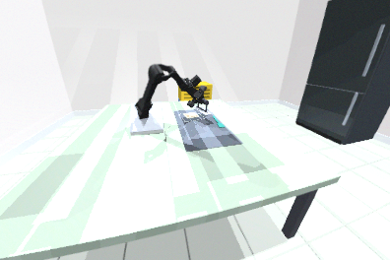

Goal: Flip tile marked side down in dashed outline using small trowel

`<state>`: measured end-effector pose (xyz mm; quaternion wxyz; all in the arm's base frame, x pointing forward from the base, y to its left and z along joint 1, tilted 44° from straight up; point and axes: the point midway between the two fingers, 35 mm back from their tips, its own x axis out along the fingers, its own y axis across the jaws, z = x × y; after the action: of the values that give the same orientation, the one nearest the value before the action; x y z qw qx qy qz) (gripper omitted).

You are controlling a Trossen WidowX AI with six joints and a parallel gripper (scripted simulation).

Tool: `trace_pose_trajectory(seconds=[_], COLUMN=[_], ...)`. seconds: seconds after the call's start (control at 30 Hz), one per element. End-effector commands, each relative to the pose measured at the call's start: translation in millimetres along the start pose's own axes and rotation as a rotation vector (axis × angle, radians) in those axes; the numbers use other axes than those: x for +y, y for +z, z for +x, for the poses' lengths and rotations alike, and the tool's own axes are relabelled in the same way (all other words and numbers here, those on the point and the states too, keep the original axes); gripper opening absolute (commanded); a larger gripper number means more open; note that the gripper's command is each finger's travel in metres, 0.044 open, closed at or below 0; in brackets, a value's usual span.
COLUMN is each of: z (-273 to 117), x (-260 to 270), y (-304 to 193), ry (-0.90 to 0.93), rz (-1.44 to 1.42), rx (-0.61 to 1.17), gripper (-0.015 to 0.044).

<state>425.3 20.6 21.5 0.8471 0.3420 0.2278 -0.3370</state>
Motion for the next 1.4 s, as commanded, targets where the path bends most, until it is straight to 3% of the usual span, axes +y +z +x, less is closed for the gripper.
trace_pose_trajectory(seconds=[0.0, 0.7, 1.37], z=[2, 32, 43], x=[12, 26, -16], y=[-14, -158, -294], ry=[0.012, -0.010, 0.028], rz=[-0.004, 0.038, 0.065], rx=[0.004, -0.004, -0.054], gripper=[0.0000, 0.0000, 0.0000])
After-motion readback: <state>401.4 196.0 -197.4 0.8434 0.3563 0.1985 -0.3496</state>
